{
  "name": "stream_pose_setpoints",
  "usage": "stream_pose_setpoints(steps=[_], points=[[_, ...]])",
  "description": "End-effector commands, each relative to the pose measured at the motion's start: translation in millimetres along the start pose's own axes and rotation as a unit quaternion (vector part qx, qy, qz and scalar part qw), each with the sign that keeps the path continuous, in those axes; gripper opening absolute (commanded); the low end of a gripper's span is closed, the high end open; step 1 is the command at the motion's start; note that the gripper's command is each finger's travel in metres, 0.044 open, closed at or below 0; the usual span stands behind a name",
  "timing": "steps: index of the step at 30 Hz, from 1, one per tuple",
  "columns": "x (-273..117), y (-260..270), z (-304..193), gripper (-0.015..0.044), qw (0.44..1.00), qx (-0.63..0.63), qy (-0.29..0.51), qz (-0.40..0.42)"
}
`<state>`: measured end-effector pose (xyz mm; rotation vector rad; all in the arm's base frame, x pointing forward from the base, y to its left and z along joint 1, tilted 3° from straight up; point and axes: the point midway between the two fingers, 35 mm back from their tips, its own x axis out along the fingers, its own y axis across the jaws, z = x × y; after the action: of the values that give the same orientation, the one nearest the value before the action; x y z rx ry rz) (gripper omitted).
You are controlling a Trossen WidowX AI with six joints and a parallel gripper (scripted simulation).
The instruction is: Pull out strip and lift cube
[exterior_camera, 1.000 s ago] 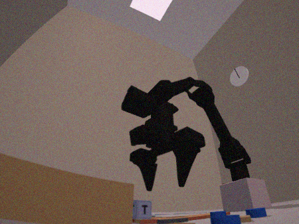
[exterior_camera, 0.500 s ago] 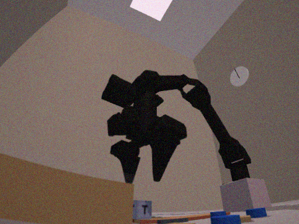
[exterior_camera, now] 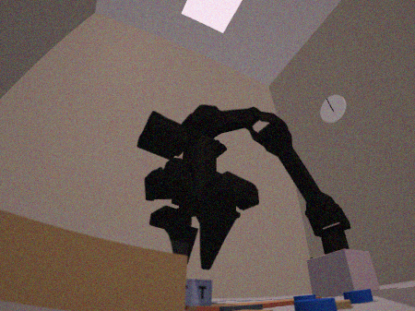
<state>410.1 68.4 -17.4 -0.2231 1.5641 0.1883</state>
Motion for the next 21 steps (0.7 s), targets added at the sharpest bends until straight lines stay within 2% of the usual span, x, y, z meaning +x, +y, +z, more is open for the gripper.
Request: stream_pose_setpoints(steps=[1,21], points=[[9.4,0.6,-3.5,0.025,1.0,0.002,0.006,0.002],[36.2,0.4,-5.1,0.025,1.0,0.002,0.007,0.001]])
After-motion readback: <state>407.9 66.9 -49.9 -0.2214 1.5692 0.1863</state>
